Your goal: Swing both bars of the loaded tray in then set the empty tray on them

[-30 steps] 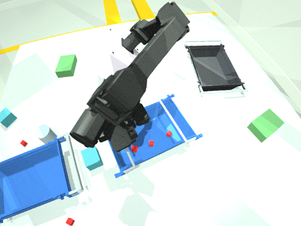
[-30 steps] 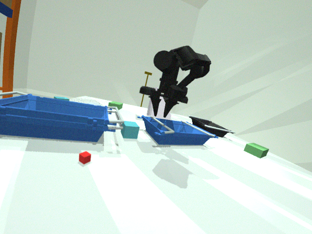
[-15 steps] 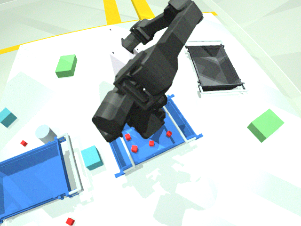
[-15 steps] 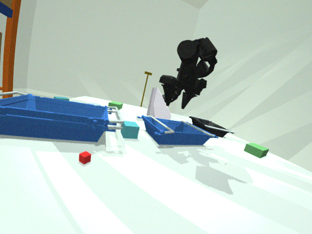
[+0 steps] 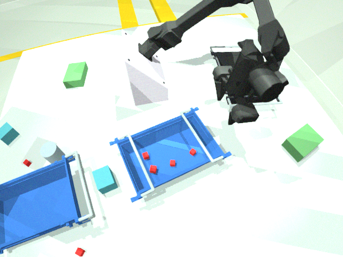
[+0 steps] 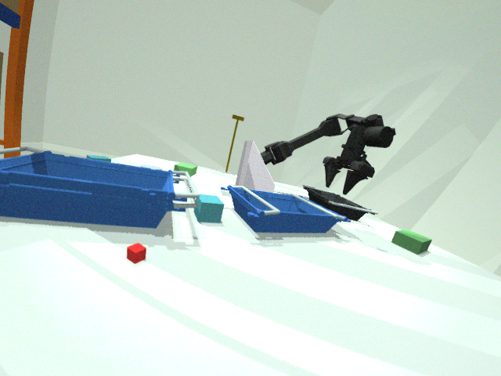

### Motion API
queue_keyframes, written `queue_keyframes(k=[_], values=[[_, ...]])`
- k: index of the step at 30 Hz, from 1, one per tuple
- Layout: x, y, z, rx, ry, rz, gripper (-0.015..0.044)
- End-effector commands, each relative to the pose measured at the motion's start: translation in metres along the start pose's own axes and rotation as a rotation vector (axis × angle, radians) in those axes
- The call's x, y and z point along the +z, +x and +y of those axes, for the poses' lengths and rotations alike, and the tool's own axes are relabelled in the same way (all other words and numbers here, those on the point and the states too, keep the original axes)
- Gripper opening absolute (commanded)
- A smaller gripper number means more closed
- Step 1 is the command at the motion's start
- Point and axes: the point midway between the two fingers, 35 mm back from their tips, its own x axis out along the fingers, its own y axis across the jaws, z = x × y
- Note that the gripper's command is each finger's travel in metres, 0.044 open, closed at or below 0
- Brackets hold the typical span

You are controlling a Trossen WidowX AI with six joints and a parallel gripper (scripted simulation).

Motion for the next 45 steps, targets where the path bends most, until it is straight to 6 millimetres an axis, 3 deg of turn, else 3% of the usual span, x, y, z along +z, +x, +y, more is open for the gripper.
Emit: queue_keyframes(k=[1, 9, 15, 17, 29, 45], values=[[0.039, 0.000, 0.045, -0.021, -0.305, -0.002, 0.0440], [0.083, 0.001, 0.141, -0.065, -0.890, -0.050, 0.0440], [0.088, 0.002, 0.209, -0.121, -1.317, -0.117, 0.0440], [0.086, 0.002, 0.223, -0.137, -1.409, -0.135, 0.0440], [0.086, 0.005, 0.224, -0.137, -1.421, -0.136, 0.0440], [0.093, 0.051, 0.218, -0.120, -1.430, -0.124, 0.0440]])
